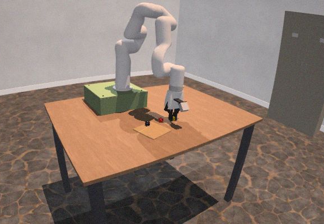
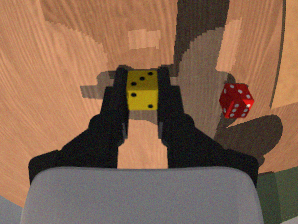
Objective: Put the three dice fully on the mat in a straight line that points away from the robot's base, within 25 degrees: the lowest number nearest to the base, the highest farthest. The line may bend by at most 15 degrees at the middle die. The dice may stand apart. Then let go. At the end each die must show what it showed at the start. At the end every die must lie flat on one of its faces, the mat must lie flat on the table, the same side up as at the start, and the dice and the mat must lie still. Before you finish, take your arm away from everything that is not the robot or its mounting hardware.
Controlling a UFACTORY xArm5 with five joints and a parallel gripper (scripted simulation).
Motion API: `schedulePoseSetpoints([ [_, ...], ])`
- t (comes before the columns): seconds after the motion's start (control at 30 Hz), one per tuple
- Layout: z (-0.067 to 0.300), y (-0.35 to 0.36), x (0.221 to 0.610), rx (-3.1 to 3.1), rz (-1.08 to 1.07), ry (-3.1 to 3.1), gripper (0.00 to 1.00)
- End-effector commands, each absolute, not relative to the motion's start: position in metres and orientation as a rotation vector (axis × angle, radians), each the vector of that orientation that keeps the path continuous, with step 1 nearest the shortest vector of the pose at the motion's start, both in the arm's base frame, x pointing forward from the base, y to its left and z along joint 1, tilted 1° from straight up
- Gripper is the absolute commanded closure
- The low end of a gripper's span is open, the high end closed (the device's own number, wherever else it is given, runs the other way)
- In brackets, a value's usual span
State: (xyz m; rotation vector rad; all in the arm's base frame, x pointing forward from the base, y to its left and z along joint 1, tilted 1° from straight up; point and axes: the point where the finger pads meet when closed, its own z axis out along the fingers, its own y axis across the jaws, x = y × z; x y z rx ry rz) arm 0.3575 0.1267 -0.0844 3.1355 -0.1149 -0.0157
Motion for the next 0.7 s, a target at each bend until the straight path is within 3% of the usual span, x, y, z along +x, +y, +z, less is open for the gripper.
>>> schedulePoseSetpoints([
  [0.0, -0.084, 0.127, 0.359, 3.137, -0.011, -0.115, 0.85],
  [0.43, -0.069, 0.127, 0.359, 3.137, -0.011, -0.115, 0.85],
  [0.67, -0.021, 0.127, 0.36, 3.137, -0.011, -0.115, 0.85],
])
